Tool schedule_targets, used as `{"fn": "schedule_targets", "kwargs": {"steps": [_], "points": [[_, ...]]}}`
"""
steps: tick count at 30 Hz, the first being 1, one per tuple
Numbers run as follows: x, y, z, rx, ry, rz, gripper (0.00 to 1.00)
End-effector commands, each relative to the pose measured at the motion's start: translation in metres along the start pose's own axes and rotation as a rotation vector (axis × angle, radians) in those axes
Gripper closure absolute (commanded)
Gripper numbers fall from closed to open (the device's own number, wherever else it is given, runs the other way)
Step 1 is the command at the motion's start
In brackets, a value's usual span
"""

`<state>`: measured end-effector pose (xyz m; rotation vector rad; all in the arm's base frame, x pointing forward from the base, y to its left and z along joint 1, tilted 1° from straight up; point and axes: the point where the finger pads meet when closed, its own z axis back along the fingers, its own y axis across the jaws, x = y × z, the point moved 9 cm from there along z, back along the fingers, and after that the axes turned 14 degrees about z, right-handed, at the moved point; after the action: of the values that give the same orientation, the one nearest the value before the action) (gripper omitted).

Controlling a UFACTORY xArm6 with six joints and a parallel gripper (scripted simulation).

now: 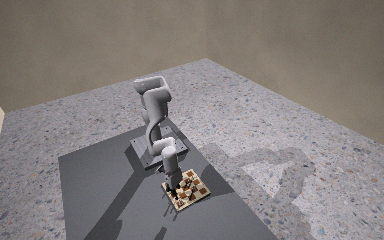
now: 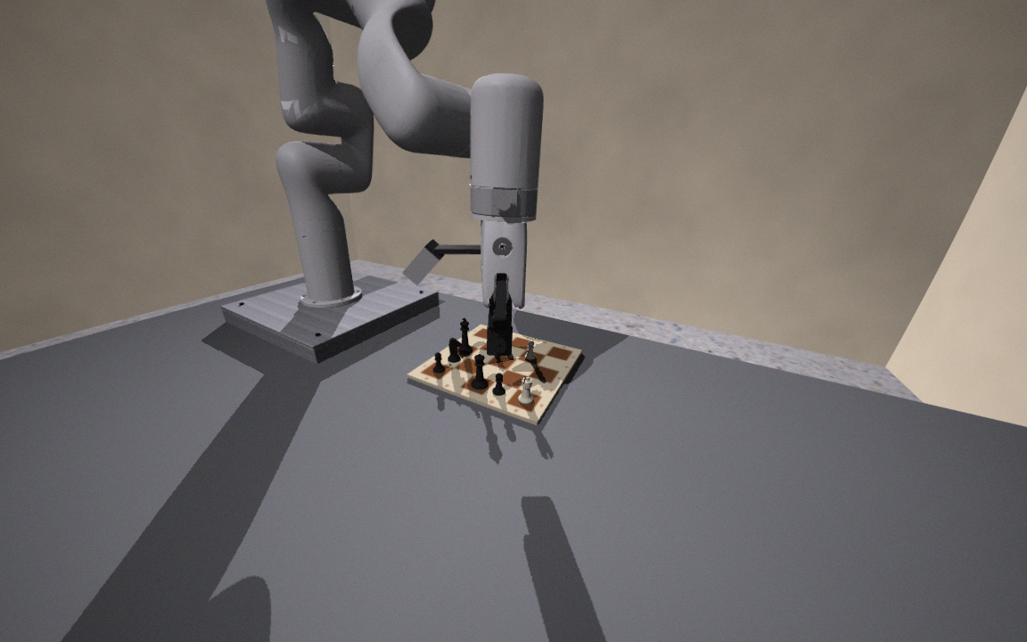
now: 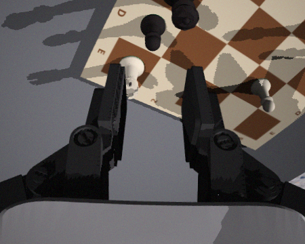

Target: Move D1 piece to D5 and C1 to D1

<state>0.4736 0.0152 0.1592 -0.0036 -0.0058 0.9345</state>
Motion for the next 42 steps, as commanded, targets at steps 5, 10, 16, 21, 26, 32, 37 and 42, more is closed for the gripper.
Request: {"fn": "schedule_targets", "kwargs": {"steps": [5, 10, 16, 21, 26, 32, 37, 42], "points": [[0.001, -0.001, -0.008, -0.004, -0.003, 0.0, 0.66], [0.001, -0.001, -0.016, -0.004, -0.003, 0.0, 0.66], [0.0, -0.001, -0.022, -0.004, -0.003, 0.0, 0.66], [0.0, -0.001, -0.028, -0.004, -0.003, 0.0, 0.66], [0.0, -0.001, -0.032, -0.004, -0.003, 0.0, 0.66], [0.0, -0.001, -0.034, -0.004, -0.003, 0.0, 0.66], [0.0, -0.001, -0.035, -0.004, -0.003, 0.0, 0.66], [0.0, -0.001, -0.035, -0.004, -0.003, 0.0, 0.66]]}}
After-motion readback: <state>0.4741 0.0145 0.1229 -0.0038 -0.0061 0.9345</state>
